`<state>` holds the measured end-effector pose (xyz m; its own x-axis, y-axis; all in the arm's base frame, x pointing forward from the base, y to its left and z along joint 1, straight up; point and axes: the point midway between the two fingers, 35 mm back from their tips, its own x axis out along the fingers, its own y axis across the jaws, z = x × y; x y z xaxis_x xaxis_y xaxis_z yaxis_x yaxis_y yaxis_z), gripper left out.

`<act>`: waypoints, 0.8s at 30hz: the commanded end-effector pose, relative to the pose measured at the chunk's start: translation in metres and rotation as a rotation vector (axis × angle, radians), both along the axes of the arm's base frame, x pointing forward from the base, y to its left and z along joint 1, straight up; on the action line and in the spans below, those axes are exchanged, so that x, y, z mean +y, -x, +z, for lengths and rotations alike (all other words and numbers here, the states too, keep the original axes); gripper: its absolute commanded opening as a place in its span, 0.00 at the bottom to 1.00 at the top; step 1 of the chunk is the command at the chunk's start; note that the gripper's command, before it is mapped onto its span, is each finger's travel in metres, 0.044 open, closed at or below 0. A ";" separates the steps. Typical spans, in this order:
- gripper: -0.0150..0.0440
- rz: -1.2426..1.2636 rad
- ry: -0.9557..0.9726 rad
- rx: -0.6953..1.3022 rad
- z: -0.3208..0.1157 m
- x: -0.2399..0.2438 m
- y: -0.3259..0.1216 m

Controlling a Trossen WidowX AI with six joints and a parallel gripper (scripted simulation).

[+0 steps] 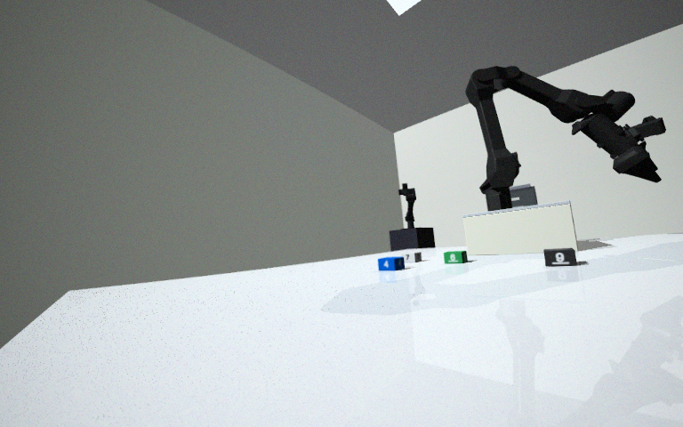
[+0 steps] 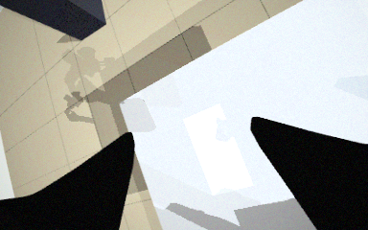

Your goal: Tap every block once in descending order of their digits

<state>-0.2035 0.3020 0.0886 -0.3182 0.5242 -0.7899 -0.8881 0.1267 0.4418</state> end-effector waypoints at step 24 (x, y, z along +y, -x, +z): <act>0.93 -0.622 0.262 -0.288 -0.016 -0.015 -0.364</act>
